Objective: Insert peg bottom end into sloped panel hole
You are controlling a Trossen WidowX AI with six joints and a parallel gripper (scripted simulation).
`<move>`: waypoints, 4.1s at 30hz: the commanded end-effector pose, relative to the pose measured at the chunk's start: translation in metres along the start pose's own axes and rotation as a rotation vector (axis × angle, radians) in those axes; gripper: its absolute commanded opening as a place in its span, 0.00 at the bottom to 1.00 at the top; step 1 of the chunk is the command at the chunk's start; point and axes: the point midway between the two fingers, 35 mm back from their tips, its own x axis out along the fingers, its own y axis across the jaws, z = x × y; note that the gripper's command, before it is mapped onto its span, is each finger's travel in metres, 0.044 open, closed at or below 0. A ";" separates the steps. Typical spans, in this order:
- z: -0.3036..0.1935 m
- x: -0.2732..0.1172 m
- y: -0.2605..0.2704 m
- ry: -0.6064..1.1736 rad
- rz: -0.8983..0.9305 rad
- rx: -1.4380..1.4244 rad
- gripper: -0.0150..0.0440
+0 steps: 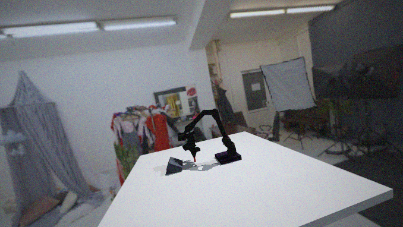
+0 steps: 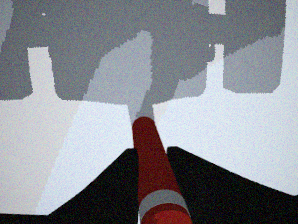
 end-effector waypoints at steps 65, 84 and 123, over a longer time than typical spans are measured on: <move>0.050 -0.099 0.014 -0.282 -0.170 -0.247 0.25; 0.072 -0.111 0.023 -0.416 -0.258 -0.363 0.25; 0.110 -0.069 0.018 -0.472 -0.292 -0.397 0.25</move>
